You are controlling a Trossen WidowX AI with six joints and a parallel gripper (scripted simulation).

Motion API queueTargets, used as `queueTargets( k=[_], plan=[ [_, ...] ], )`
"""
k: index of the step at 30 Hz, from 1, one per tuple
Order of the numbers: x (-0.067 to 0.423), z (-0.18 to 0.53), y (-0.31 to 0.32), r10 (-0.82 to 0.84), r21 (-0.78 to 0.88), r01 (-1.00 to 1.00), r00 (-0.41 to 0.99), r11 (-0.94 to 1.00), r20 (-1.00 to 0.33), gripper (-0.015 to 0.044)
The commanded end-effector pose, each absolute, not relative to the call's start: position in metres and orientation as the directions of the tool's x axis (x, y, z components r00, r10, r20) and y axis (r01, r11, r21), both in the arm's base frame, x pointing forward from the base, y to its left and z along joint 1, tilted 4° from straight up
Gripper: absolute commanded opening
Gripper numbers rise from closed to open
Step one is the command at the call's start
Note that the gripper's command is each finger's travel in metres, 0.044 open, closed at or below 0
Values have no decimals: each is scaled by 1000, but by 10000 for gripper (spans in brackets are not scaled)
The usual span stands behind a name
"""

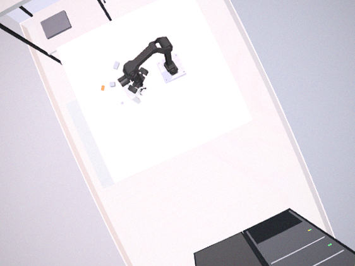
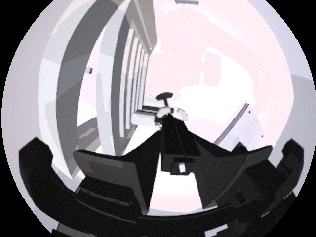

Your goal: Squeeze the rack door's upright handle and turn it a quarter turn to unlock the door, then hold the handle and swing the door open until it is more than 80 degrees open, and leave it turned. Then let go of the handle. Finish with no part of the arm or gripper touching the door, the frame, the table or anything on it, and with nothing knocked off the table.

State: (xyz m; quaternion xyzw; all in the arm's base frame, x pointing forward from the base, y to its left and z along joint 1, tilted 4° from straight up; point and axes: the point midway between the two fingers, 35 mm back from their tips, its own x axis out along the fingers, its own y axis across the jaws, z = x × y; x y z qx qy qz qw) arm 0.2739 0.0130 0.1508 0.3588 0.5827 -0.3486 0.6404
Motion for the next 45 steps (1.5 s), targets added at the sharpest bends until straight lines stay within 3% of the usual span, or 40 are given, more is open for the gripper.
queueTargets(
  k=[1,45],
  plan=[
    [270,150,8,-31,54,818,87,572,-996,24],
    [237,149,-61,-38,-8,327,84,945,-996,24]
  ],
)
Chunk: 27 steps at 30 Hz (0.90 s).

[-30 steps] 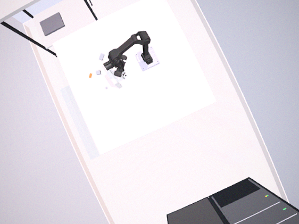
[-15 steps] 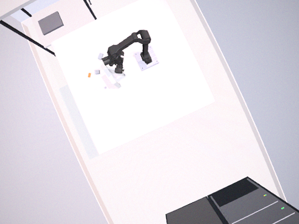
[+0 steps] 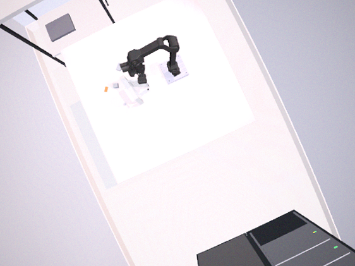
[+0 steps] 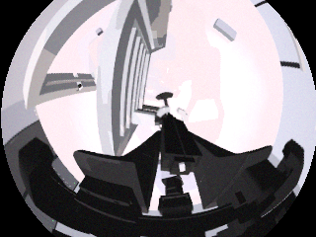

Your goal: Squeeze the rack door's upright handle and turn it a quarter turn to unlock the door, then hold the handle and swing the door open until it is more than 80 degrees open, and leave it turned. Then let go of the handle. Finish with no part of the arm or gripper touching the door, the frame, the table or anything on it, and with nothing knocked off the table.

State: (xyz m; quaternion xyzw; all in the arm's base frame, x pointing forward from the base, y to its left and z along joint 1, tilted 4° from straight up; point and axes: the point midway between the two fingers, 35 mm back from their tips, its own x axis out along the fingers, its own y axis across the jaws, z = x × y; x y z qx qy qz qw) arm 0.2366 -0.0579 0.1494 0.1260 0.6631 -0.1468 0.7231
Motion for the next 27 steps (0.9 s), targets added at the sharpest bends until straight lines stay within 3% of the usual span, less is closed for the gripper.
queueTargets(
  k=[1,27],
  plan=[
    [237,149,-63,-38,-10,314,84,949,-996,24],
    [239,152,-108,-43,-46,-37,84,998,-996,24]
  ],
)
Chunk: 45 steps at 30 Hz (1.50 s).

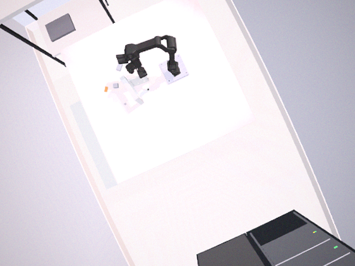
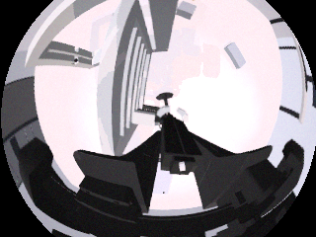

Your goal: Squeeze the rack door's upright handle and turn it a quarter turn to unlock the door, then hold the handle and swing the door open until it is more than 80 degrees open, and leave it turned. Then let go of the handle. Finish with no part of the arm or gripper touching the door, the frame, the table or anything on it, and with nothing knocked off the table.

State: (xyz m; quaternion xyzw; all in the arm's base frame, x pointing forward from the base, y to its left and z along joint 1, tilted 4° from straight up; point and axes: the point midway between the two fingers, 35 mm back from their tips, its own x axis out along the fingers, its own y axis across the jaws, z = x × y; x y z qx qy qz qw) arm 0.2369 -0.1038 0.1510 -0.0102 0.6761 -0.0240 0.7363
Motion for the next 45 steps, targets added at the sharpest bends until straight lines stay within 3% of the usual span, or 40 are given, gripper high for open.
queueTargets(
  k=[1,15,30,40,45],
  plan=[
    [239,152,-110,-43,-47,-51,84,998,-996,24],
    [248,154,-135,-45,-66,-258,85,964,-995,24],
    [248,154,-136,-45,-67,-266,85,962,-995,24],
    [248,154,-136,-45,-67,-266,85,962,-995,287],
    [248,157,-136,-45,-67,-266,85,962,-995,296]
  ],
)
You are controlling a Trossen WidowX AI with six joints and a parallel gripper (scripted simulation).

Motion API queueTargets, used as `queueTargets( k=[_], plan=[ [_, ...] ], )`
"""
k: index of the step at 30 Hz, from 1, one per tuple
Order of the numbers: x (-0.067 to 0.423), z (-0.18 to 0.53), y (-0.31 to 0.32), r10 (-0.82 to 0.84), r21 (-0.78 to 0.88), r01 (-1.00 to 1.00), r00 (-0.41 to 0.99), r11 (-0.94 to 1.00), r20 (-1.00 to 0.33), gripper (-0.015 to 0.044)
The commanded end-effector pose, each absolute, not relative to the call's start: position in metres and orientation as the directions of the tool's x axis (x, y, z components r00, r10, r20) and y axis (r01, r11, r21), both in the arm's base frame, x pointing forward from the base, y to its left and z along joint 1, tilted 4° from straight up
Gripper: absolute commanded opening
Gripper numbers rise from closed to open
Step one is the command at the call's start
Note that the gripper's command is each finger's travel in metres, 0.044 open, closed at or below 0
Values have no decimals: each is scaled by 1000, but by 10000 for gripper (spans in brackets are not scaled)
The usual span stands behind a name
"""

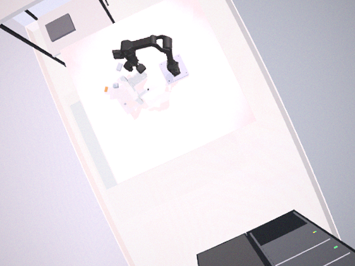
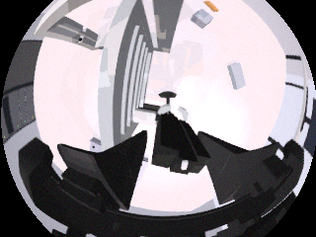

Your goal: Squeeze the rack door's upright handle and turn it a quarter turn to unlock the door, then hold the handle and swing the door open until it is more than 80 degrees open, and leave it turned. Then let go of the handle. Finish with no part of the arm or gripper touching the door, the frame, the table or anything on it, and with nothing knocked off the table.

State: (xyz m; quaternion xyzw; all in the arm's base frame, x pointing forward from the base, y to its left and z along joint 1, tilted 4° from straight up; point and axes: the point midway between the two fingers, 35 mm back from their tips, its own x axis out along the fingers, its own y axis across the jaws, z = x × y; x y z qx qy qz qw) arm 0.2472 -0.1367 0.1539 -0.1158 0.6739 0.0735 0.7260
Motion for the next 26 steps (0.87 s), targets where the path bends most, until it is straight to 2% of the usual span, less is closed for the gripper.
queueTargets(
  k=[1,26],
  plan=[
    [248,158,-136,-45,-67,-266,85,962,-995,296],
    [247,188,-136,-46,-67,-266,85,962,-995,296]
  ],
)
